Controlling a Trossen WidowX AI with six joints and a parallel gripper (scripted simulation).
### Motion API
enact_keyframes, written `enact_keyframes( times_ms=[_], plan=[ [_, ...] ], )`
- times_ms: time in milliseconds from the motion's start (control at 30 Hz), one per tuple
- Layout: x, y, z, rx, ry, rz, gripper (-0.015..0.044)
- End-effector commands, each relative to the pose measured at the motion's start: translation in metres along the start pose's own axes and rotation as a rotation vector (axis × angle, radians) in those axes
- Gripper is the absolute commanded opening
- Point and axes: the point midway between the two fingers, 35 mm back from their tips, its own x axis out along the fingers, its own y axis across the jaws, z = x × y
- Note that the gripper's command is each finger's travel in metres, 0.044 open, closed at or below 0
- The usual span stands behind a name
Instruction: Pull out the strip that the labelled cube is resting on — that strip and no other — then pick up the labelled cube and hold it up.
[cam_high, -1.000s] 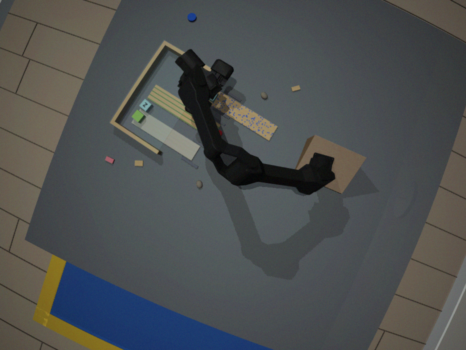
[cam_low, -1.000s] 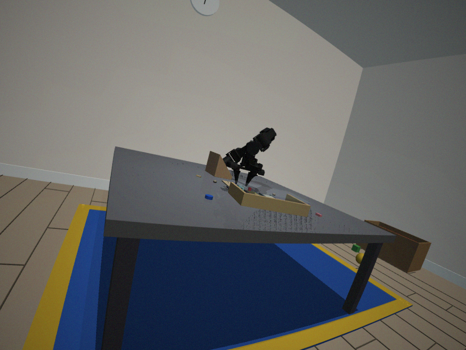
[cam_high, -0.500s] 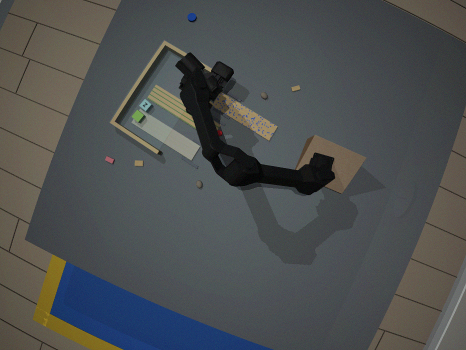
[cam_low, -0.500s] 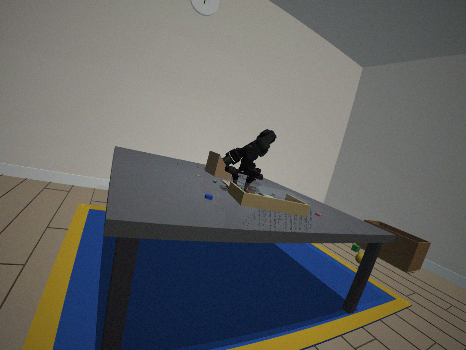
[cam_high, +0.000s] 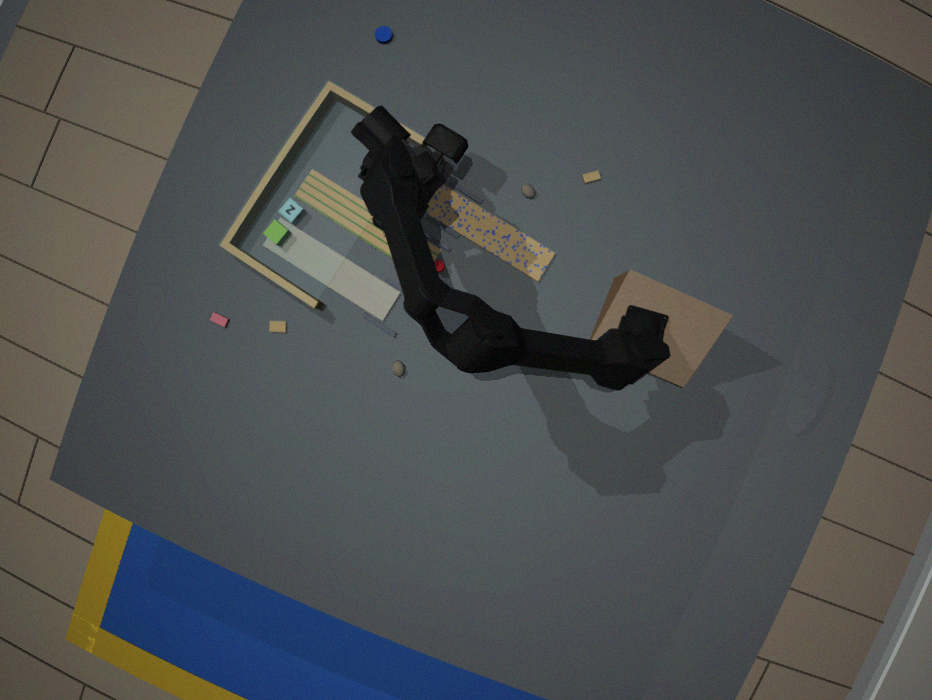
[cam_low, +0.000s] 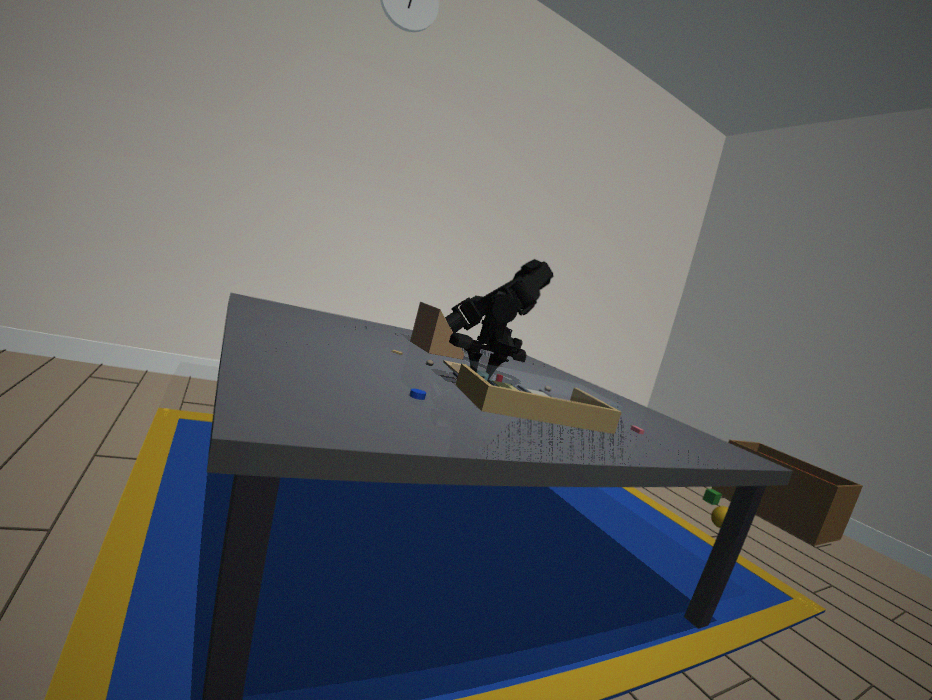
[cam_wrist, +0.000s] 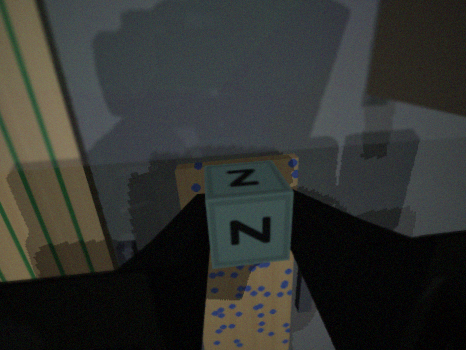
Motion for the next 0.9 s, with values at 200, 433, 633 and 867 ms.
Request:
enact_keyframes(
  times_ms=[200, 433, 633, 867],
  plan=[
    [-0.005, 0.0, -0.006, 0.0, 0.001, 0.0, 0.0],
    [-0.027, -0.002, -0.035, 0.004, 0.003, 0.0, 0.0],
    [-0.042, -0.002, -0.059, 0.007, 0.006, 0.002, 0.0],
    [-0.043, -0.002, -0.075, 0.008, 0.007, 0.002, 0.0]
  ],
)
